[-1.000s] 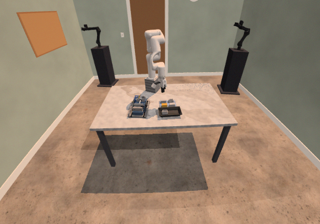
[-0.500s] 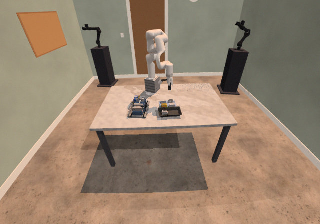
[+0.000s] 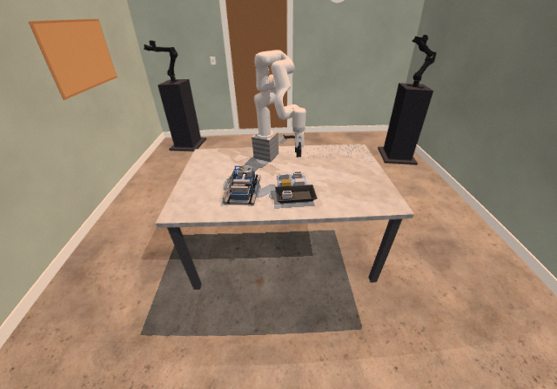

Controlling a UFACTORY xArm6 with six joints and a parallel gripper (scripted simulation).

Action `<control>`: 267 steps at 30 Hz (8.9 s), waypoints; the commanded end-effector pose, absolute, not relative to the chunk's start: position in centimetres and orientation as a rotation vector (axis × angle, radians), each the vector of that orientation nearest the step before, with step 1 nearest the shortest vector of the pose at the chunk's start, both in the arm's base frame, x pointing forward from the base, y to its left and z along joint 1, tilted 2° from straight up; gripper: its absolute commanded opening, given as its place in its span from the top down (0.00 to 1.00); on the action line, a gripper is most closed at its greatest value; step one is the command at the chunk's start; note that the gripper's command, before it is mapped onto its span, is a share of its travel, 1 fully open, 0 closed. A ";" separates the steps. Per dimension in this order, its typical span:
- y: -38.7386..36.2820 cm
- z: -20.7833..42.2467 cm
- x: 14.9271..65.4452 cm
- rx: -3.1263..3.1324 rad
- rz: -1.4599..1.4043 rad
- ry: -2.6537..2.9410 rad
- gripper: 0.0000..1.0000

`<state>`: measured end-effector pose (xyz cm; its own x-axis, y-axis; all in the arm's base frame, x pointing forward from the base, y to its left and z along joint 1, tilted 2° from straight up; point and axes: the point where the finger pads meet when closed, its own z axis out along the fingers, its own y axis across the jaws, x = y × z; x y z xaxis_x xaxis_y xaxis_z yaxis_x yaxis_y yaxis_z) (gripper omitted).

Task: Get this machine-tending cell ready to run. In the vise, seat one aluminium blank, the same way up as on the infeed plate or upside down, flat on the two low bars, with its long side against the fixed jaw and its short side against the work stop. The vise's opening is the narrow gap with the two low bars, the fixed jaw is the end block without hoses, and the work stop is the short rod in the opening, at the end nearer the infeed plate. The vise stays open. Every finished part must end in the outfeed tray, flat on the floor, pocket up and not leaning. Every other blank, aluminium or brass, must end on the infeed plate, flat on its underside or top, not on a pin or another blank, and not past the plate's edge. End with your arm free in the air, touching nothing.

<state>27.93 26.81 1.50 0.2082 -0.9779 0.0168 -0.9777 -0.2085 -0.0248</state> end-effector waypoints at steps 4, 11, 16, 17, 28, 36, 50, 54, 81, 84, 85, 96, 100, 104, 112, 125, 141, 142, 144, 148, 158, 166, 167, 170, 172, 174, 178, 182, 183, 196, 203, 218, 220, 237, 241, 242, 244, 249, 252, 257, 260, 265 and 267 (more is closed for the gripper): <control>26.9 1.6 28.0 -2.432 -0.048 1.970 0.31; 26.9 1.6 28.0 -2.432 -0.048 1.970 0.31; 26.9 1.6 28.0 -2.432 -0.048 1.970 0.31; 26.9 1.6 28.0 -2.432 -0.048 1.970 0.31; 26.9 1.6 28.0 -2.432 -0.048 1.970 0.31; 26.9 1.3 28.0 -2.432 -0.048 1.970 0.31; 26.9 -2.2 28.1 -2.432 -0.048 1.970 0.31; 26.9 -3.0 28.2 -2.432 -0.048 1.970 0.31; 26.8 -11.5 28.4 -2.432 -0.048 1.970 0.31; 26.8 -11.7 28.4 -2.432 -0.048 1.970 0.31; 26.8 -11.8 28.4 -2.432 -0.048 1.970 0.31; 26.8 -11.9 28.4 -2.432 -0.048 1.970 0.31; 26.8 -11.9 28.4 -2.432 -0.048 1.970 0.31; 26.8 -11.9 28.4 -2.432 -0.048 1.970 0.31; 26.9 -11.9 28.5 -2.432 -0.048 1.970 0.31; 26.9 -11.9 28.5 -2.432 -0.048 1.970 0.31; 26.9 -11.9 28.5 -2.432 -0.048 1.970 0.31; 26.9 -11.9 28.5 -2.432 -0.048 1.970 0.31; 26.9 -11.9 28.5 -2.432 -0.048 1.970 0.31; 26.9 -12.0 28.5 -2.432 -0.048 1.970 0.31; 26.9 -12.2 28.5 -2.432 -0.048 1.970 0.31; 26.9 -12.5 28.6 -2.432 -0.048 1.970 0.31; 26.9 -12.6 28.6 -2.432 -0.048 1.970 0.31; 26.9 -12.7 28.6 -2.432 -0.048 1.970 0.31; 26.9 -12.7 28.6 -2.432 -0.048 1.970 0.31; 26.9 -12.8 28.6 -2.432 -0.048 1.970 0.31; 26.9 -13.0 28.6 -2.432 -0.048 1.970 0.31; 26.9 -13.1 28.6 -2.432 -0.048 1.970 0.31; 26.9 -13.1 28.6 -2.432 -0.048 1.970 0.31; 26.9 -13.3 28.6 -2.432 -0.048 1.970 0.31; 26.9 -13.4 28.6 -2.432 -0.048 1.970 0.31; 26.9 -13.4 28.6 -2.432 -0.048 1.970 1.00; 26.9 -13.4 28.6 -2.432 -0.048 1.970 1.00; 26.9 -13.4 28.6 -2.432 -0.048 1.970 1.00; 26.9 -13.4 28.6 -2.432 -0.048 1.970 1.00; 26.9 -13.4 28.6 -2.432 -0.048 1.970 1.00; 26.9 -13.4 28.6 -2.432 -0.048 1.970 1.00; 26.9 -13.4 28.6 -2.432 -0.048 1.970 1.00; 26.9 -13.4 28.6 -2.432 -0.048 1.970 1.00; 26.9 -13.4 28.6 -2.432 -0.048 1.970 1.00; 26.9 -13.4 28.6 -2.432 -0.048 1.970 1.00; 26.9 -13.2 28.6 -2.432 -0.048 1.970 1.00; 26.9 -13.1 28.6 -2.432 -0.048 1.970 1.00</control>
